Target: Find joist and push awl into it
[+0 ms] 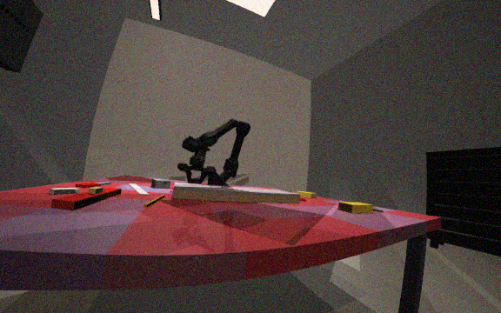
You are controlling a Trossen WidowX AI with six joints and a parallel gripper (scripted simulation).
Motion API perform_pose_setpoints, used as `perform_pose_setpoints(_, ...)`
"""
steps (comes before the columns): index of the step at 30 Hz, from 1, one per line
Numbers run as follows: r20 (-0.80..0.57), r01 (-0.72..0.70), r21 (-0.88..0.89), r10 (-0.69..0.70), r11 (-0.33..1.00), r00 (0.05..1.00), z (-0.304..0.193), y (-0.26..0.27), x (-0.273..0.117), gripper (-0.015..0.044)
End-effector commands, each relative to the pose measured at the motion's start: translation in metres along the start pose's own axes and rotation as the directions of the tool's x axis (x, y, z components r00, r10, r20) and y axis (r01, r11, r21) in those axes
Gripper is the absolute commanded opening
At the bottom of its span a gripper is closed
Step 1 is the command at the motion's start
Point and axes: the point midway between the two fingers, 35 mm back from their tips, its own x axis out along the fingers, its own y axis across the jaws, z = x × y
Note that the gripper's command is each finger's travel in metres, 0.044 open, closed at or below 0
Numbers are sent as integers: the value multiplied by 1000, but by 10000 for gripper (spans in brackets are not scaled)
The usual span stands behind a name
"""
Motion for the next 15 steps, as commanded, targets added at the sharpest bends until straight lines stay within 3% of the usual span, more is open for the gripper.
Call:
perform_pose_setpoints(1,2,-3,4,3,1000,1000,0,0,0,215)
perform_pose_setpoints(9,2,-3,4,3,1000,1000,0,0,0,162)
perform_pose_setpoints(15,2,-2,4,2,1000,1000,8,-2,-17,4)
